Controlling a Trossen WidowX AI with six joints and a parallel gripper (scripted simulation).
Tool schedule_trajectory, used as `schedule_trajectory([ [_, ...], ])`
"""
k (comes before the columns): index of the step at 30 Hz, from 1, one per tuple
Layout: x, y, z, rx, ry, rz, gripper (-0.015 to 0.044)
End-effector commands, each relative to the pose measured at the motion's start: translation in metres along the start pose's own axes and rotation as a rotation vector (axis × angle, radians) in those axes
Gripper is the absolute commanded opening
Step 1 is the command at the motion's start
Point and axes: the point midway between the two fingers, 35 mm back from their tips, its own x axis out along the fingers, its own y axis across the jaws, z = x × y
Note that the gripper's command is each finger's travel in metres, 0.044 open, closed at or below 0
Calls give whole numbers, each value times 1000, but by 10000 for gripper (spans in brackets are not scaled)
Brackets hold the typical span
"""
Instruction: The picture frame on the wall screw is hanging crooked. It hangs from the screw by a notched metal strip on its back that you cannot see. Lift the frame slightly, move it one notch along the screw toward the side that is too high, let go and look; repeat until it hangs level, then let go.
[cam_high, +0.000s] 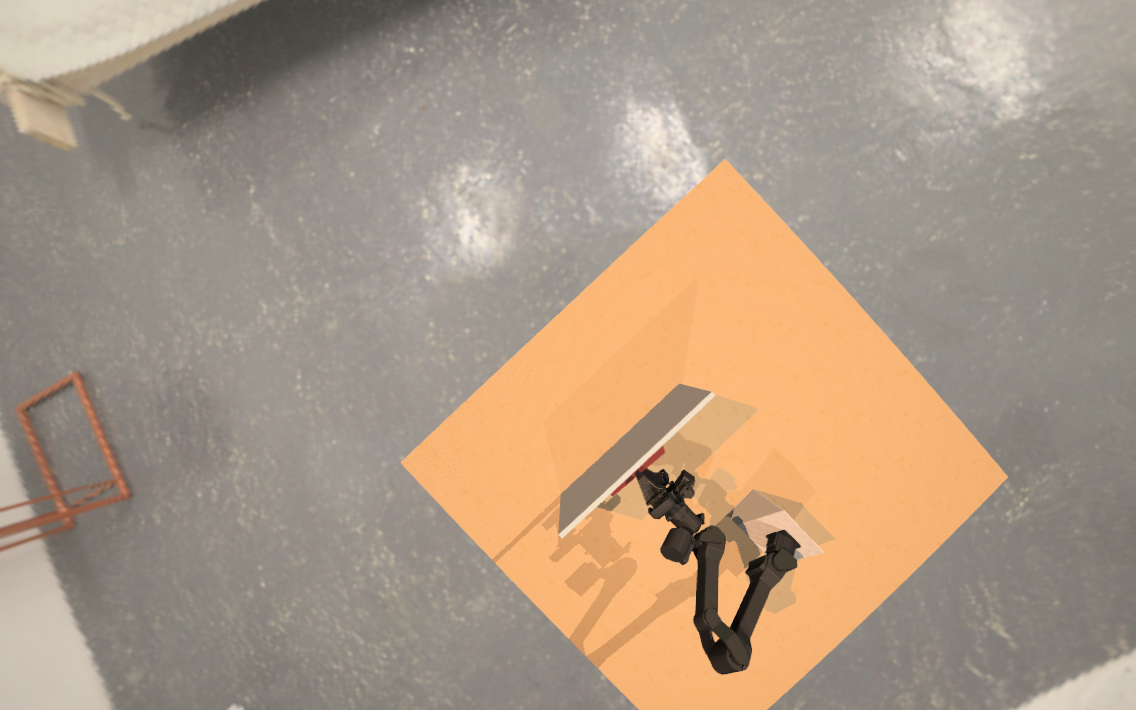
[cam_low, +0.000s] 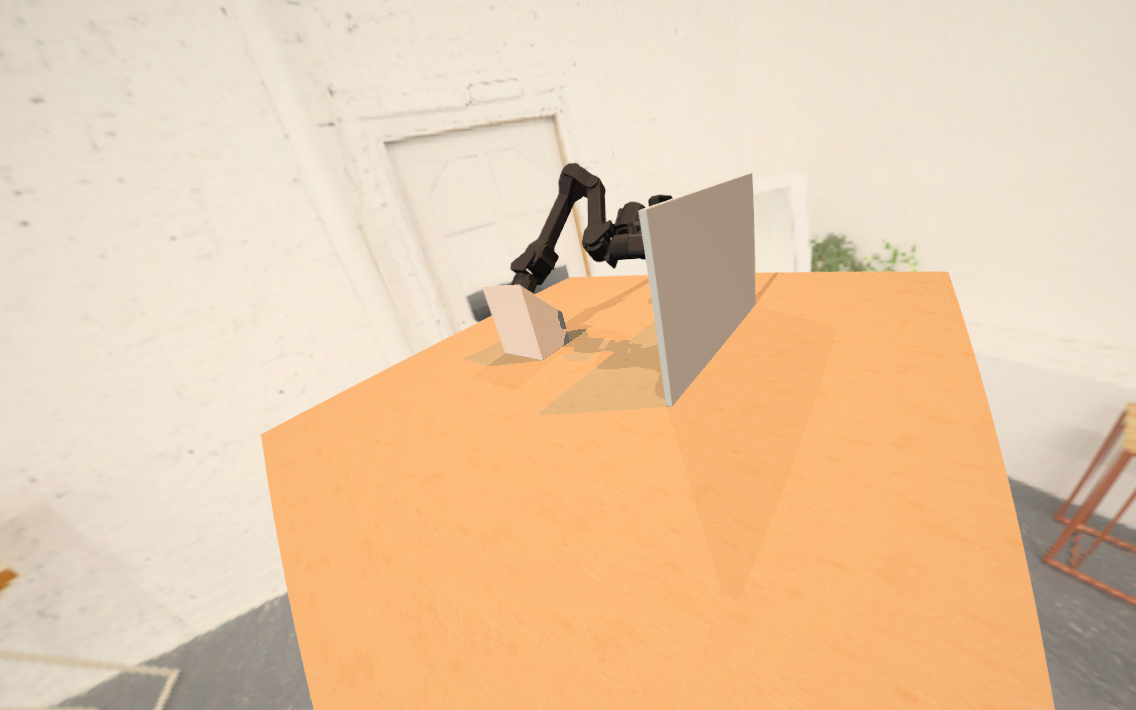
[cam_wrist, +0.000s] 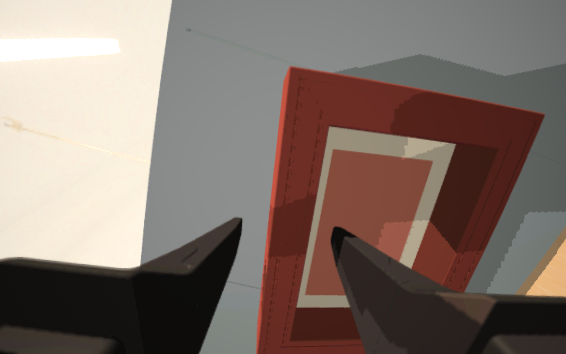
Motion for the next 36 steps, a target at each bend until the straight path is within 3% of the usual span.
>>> schedule_trajectory([
  [1,3,0,-1,0,4,-1,260],
  [33,3,0,-1,0,4,-1,260],
  [36,3,0,-1,0,4,-1,181],
])
